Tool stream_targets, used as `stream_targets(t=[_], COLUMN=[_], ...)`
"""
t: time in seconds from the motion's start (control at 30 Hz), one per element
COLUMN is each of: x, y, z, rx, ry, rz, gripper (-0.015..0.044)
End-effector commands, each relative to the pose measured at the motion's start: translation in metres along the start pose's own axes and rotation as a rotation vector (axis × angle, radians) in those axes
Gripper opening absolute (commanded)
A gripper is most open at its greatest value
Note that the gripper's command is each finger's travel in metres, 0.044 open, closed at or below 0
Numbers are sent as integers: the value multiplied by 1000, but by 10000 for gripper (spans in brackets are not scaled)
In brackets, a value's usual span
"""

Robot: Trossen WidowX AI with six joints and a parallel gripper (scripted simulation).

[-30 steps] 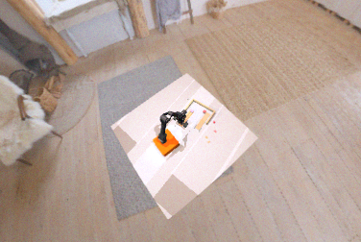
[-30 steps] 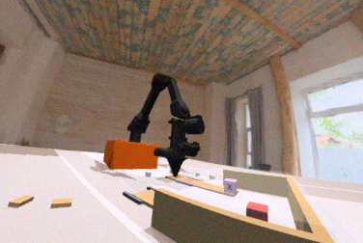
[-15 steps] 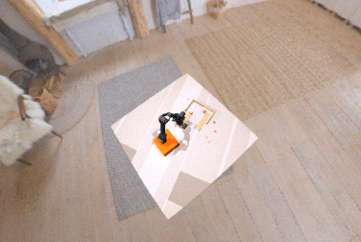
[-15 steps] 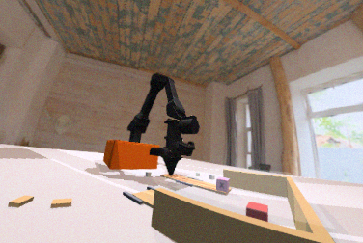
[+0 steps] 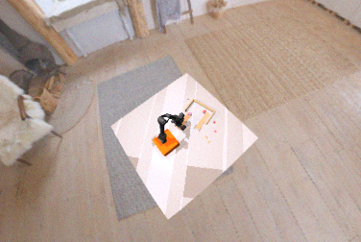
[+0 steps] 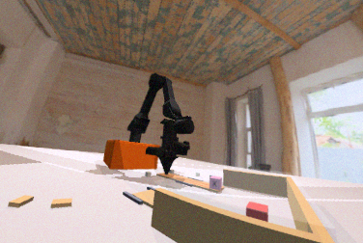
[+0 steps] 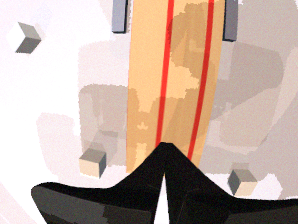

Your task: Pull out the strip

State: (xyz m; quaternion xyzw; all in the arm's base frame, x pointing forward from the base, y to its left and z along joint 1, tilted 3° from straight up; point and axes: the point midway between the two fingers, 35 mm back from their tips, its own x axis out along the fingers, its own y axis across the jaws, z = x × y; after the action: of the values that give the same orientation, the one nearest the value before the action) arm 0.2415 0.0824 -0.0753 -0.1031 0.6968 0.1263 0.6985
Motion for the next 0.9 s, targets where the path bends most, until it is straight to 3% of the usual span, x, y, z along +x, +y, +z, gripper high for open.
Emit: stream_targets(t=[0.0, 0.87], x=[3, 3], y=[0, -1], z=[-15, -53], rx=[-3, -3], ry=[28, 31], rz=[1, 1], gripper=[0, 0])
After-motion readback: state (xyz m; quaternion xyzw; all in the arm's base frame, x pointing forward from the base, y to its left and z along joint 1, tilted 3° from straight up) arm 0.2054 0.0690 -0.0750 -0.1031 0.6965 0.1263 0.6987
